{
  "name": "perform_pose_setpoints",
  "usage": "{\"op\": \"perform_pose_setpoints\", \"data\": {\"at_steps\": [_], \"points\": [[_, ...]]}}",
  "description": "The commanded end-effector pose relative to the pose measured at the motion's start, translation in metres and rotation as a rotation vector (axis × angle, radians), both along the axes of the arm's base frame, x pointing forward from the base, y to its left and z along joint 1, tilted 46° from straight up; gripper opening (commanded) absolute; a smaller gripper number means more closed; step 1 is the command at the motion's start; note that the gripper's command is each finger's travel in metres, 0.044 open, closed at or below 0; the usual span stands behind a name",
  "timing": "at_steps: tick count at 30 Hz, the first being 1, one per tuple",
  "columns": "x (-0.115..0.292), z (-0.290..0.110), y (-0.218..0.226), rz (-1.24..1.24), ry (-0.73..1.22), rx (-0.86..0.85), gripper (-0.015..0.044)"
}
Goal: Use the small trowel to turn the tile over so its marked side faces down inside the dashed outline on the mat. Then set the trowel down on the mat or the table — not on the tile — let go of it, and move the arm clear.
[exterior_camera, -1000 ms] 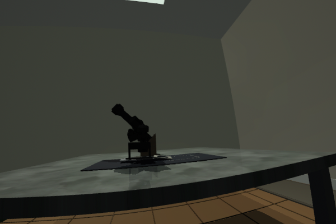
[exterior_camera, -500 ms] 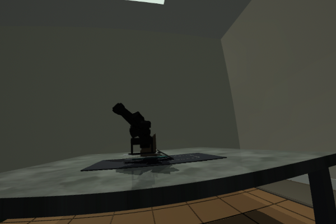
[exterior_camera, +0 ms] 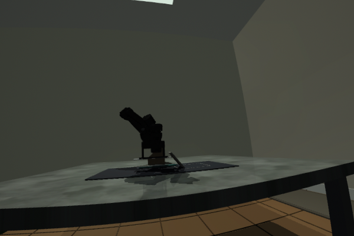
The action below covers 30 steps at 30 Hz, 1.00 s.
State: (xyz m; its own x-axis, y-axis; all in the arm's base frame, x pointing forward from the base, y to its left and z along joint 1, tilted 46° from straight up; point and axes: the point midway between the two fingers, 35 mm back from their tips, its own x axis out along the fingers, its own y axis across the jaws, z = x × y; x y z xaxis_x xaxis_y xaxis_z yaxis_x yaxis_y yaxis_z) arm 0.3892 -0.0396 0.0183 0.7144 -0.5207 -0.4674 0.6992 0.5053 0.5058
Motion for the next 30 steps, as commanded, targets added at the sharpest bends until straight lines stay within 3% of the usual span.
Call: {"op": "perform_pose_setpoints", "data": {"at_steps": [1, 30], "points": [[0.004, -0.002, 0.011, 0.01, -0.01, 0.006, 0.0], [0.005, -0.03, 0.037, 0.01, -0.011, 0.008, 0.0]]}}
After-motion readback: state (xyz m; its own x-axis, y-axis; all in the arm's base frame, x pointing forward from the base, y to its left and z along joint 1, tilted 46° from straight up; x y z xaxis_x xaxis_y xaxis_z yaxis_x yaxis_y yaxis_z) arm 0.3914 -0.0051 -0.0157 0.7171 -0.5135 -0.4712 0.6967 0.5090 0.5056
